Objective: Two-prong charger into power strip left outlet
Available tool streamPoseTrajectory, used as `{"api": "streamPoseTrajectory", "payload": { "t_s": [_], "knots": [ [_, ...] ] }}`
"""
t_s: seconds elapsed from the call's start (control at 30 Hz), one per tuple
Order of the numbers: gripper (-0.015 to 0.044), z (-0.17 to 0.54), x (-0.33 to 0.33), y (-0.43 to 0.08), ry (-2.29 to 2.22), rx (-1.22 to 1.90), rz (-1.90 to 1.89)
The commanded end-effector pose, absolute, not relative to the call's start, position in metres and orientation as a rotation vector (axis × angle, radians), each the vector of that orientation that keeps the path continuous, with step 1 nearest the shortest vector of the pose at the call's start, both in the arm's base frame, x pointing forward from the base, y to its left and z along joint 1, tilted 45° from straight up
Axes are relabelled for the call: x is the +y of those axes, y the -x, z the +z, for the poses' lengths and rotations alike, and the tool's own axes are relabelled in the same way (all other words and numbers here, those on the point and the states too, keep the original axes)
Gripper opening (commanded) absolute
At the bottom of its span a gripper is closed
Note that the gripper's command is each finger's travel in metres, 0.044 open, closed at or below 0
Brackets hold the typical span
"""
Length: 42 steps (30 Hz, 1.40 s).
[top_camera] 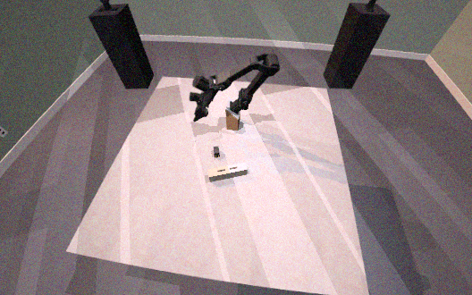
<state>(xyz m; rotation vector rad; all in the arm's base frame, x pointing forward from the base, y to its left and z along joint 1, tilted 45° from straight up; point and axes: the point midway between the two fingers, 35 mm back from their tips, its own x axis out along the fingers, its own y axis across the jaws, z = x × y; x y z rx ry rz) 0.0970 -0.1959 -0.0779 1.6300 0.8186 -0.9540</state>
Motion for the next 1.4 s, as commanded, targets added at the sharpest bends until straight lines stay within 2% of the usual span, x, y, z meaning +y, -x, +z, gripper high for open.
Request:
{"api": "streamPoseTrajectory", "payload": {
  "t_s": [0.0, 0.03, 0.63, 1.37],
  "knots": [
    [0.0426, -0.078, -0.196, -0.097, -1.627, 0.822, -0.951],
    [0.044, -0.078, -0.195, -0.099, -1.619, 0.831, -0.941],
    [0.044, -0.078, -0.176, -0.147, -1.293, 1.121, -0.521],
    [0.044, -0.076, -0.132, -0.2, -0.895, 1.326, 0.051]
  ]
}}
